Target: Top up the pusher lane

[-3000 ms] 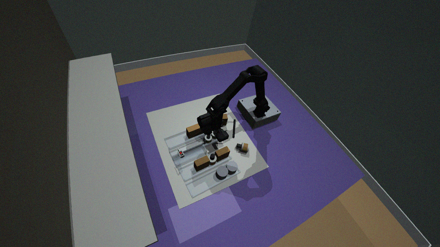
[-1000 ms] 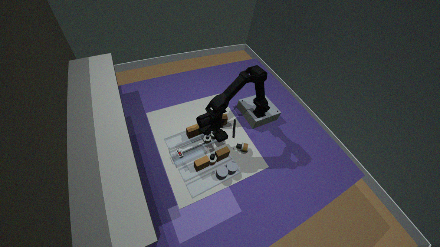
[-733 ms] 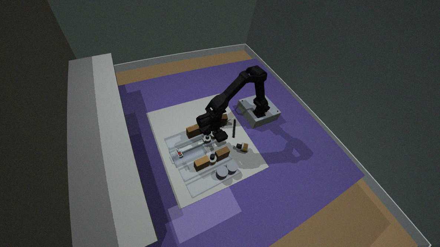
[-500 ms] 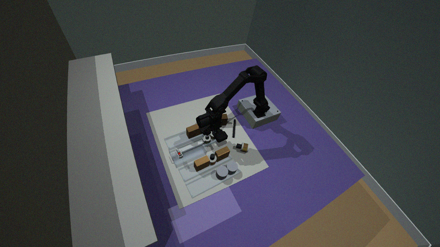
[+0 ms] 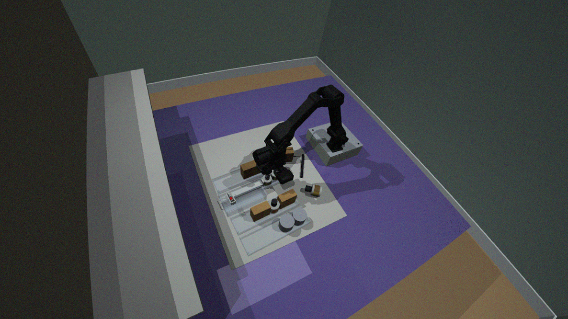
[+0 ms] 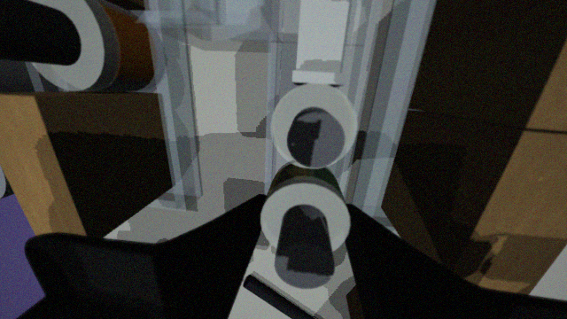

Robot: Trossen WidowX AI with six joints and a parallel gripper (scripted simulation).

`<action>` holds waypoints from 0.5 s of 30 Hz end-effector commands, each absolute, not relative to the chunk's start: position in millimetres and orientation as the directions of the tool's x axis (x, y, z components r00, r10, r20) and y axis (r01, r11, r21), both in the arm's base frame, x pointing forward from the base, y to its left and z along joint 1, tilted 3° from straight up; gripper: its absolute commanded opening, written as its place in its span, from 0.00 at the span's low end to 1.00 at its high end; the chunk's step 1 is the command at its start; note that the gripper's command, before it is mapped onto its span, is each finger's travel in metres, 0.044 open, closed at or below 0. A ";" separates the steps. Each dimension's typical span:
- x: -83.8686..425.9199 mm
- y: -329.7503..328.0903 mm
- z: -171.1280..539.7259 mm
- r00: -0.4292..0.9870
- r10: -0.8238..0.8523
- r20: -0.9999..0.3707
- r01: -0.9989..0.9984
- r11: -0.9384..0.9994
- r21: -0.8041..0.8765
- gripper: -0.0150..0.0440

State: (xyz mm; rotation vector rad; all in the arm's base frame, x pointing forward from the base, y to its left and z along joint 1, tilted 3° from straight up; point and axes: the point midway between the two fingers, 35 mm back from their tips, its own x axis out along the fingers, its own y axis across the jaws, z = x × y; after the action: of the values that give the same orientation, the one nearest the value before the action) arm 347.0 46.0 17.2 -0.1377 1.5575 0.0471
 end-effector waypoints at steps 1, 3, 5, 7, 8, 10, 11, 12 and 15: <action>354.2 46.8 18.3 0.042 -0.054 -0.998 -0.122 0.991 -0.058 0.25; 354.2 46.7 17.6 0.042 -0.054 -0.998 -0.122 0.991 -0.058 0.25; 354.3 46.7 16.8 0.042 -0.054 -0.998 -0.122 0.991 -0.058 0.25; 354.3 46.7 16.1 0.042 -0.054 -0.998 -0.122 0.991 -0.058 0.25; 354.3 46.6 15.7 0.042 -0.054 -0.998 -0.122 0.991 -0.058 0.25; 354.3 46.6 15.0 0.042 -0.054 -0.998 -0.122 0.991 -0.058 0.25; 354.3 46.6 14.6 0.042 -0.054 -0.998 -0.122 0.991 -0.058 0.25; 354.3 46.5 14.2 0.042 -0.054 -0.998 -0.122 0.991 -0.058 0.25; 354.3 46.5 13.1 0.042 -0.054 -0.998 -0.122 0.991 -0.058 0.25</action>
State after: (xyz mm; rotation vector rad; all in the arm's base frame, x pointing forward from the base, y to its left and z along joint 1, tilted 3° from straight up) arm 349.0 46.0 13.1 -0.1370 1.5521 0.0473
